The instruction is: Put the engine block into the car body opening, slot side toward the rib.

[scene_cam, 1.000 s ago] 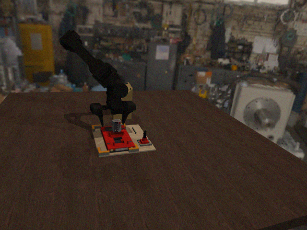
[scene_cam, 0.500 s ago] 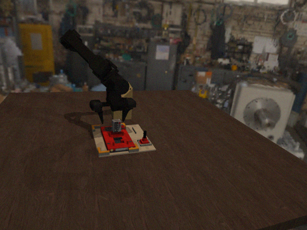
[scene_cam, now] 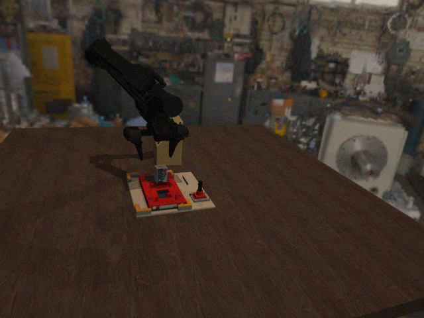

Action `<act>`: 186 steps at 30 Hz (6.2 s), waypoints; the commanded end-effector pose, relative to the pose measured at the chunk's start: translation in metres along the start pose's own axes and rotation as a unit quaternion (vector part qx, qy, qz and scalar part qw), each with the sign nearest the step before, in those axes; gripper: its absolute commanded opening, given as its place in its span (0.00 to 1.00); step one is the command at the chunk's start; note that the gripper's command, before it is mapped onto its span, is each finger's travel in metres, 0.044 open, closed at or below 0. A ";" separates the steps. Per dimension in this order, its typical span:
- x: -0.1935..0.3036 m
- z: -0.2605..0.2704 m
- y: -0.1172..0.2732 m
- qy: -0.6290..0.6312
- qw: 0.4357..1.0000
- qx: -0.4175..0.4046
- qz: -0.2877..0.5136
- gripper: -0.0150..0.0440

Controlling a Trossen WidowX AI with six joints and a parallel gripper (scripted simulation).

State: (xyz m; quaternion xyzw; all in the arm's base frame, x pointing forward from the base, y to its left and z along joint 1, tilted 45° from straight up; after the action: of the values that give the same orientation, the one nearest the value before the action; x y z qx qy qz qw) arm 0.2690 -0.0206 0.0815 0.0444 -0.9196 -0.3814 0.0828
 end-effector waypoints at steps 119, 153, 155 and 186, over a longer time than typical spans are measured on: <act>-0.004 0.015 0.062 0.001 1.000 -0.005 0.001 0.25; 0.015 0.013 0.010 0.000 0.965 -0.023 -0.262 0.25; 0.019 0.013 0.008 0.000 0.956 -0.022 -0.291 0.25; 0.027 0.013 -0.043 0.001 0.935 -0.009 -0.356 0.25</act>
State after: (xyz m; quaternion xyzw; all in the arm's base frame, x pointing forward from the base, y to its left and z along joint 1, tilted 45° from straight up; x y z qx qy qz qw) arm 0.2412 -0.0425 0.0506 0.3658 -0.8419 -0.3924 -0.0592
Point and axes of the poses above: the point midway between the two fingers, 35 mm back from their tips, its own y axis back along the fingers, its own z axis across the jaws, x = y × z, the point moved 3 cm from there along y, back along the fingers, and after that the axes turned 1 degree about -y, right-handed, at the moved point
